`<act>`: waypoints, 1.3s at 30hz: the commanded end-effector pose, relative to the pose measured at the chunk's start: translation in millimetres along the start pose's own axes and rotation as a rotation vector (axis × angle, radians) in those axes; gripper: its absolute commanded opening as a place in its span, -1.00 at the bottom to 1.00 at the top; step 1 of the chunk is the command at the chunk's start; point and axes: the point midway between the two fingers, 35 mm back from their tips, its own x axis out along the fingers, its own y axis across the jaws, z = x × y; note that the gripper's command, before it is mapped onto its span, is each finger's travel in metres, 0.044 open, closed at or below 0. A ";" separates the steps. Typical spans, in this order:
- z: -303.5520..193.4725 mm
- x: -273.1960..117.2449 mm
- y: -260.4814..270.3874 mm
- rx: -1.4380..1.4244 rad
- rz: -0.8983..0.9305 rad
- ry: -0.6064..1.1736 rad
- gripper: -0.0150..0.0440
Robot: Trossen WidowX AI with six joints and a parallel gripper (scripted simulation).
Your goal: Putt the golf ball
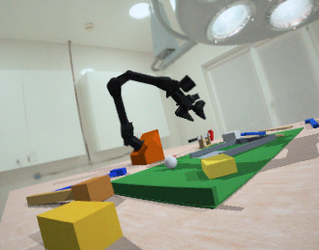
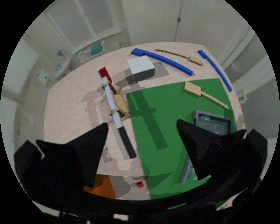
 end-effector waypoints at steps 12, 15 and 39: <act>-32.9 51.9 48.4 -0.379 0.080 0.400 1.00; -41.6 63.5 48.2 -0.378 0.080 0.400 1.00; -67.2 96.1 43.6 -0.378 0.079 0.402 1.00</act>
